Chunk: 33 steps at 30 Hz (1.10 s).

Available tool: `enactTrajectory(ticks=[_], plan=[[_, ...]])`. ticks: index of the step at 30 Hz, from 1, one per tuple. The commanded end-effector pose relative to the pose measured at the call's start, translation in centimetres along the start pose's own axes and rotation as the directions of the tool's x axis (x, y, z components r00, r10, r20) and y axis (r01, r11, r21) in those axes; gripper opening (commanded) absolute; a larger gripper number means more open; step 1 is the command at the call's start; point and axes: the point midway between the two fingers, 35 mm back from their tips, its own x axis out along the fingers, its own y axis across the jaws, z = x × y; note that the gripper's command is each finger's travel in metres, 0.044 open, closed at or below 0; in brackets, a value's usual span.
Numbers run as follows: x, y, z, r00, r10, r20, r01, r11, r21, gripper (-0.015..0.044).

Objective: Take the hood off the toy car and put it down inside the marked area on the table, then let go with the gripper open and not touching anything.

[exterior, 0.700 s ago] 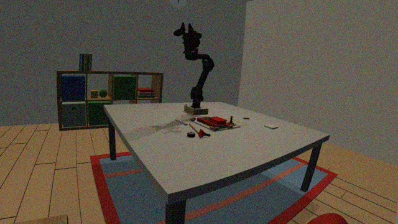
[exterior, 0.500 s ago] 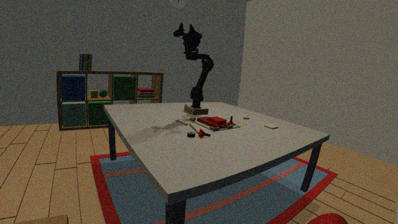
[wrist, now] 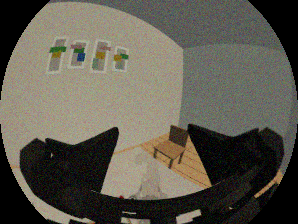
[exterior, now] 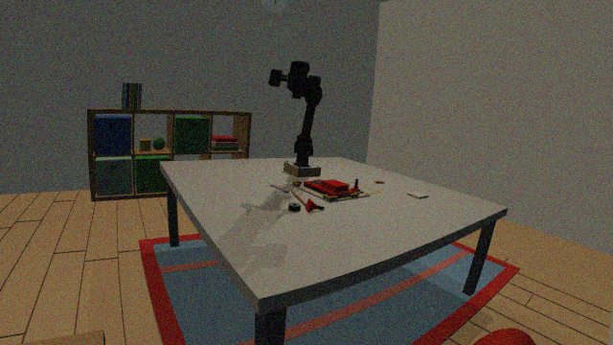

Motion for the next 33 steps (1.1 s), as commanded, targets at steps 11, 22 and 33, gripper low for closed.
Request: enactTrajectory(ticks=[11, 22, 33], plan=[[-0.5, 11.8, -15.1, 0.74, 0.234, -0.631, -0.268, 0.963, 0.043, 0.044], [-10.6, 20.3, -24.2, 0.156, 0.237, -0.959, -0.552, 0.826, 0.114, 0.044], [-16.8, 21.8, -25.8, -0.119, 0.122, -0.985, -0.661, 0.731, 0.171, 0.044]])
